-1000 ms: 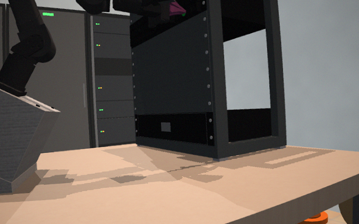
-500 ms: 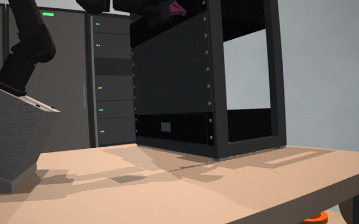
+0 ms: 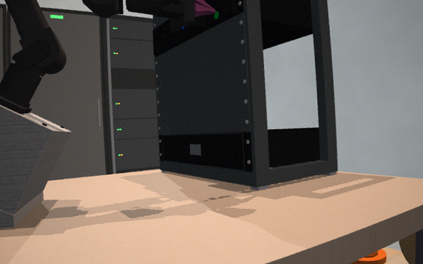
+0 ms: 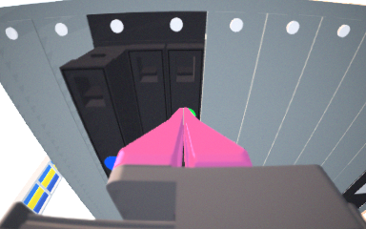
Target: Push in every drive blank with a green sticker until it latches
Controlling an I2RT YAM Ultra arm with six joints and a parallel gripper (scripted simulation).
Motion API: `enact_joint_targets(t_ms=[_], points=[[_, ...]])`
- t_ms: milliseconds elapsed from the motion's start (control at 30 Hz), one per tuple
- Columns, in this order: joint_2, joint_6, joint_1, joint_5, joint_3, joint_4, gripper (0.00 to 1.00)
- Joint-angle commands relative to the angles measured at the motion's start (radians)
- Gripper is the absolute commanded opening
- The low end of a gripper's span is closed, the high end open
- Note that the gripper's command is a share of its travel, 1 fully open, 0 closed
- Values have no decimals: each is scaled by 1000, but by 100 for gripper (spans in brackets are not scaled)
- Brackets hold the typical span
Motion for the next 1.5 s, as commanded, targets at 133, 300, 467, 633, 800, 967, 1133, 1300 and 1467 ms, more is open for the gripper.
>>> enact_joint_targets(t_ms=[133,300,467,633,800,967,1133,1300,1467], points=[[-172,58,-101,-84,-88,-66,0],[-263,101,-175,-144,-127,-98,0],[-379,175,-292,-235,-176,-127,0],[-463,250,-409,-331,-204,-117,0],[-490,295,-468,-379,-217,-103,0],[-469,364,-546,-446,-232,-55,0],[-473,383,-564,-466,-218,-25,0],[-537,359,-521,-442,-196,-97,0],[-592,330,-485,-421,-191,-175,0]])
